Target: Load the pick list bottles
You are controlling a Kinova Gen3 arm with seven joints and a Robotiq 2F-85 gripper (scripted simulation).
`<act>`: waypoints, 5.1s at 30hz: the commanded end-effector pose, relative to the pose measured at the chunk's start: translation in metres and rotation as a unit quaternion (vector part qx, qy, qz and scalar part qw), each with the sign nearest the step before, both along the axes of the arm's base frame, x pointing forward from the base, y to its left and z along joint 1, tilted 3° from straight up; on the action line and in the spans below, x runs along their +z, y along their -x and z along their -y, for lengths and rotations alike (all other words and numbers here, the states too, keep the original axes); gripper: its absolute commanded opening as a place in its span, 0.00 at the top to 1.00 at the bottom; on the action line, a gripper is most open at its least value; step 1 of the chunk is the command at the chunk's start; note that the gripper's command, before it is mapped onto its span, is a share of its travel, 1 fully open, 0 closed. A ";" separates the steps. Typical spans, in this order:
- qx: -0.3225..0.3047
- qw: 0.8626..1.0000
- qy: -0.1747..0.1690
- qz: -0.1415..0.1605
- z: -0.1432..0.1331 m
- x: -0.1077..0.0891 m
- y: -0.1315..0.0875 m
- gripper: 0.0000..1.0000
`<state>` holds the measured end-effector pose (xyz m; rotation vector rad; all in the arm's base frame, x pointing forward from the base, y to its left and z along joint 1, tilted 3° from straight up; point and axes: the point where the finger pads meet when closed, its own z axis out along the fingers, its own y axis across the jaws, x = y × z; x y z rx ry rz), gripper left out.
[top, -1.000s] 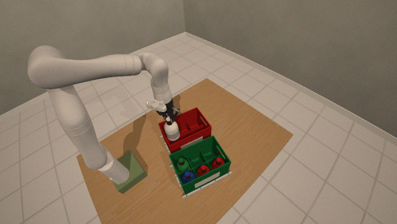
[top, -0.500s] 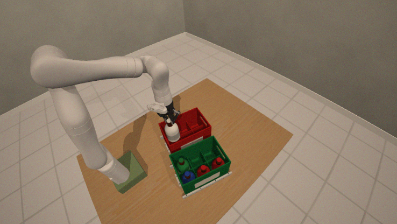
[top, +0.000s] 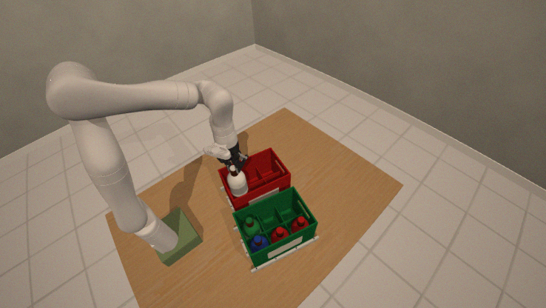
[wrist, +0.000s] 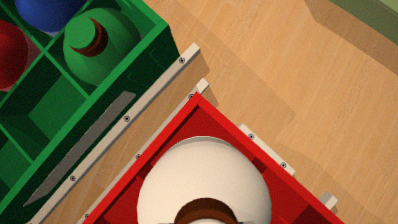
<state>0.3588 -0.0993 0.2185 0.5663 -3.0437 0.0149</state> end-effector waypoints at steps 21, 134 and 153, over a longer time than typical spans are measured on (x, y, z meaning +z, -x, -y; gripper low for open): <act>0.000 1.000 0.000 0.001 0.000 -0.020 0.000 0.90; 0.000 1.000 0.000 0.001 0.002 -0.116 0.004 0.90; 0.000 1.000 0.000 0.001 0.002 -0.116 0.004 0.90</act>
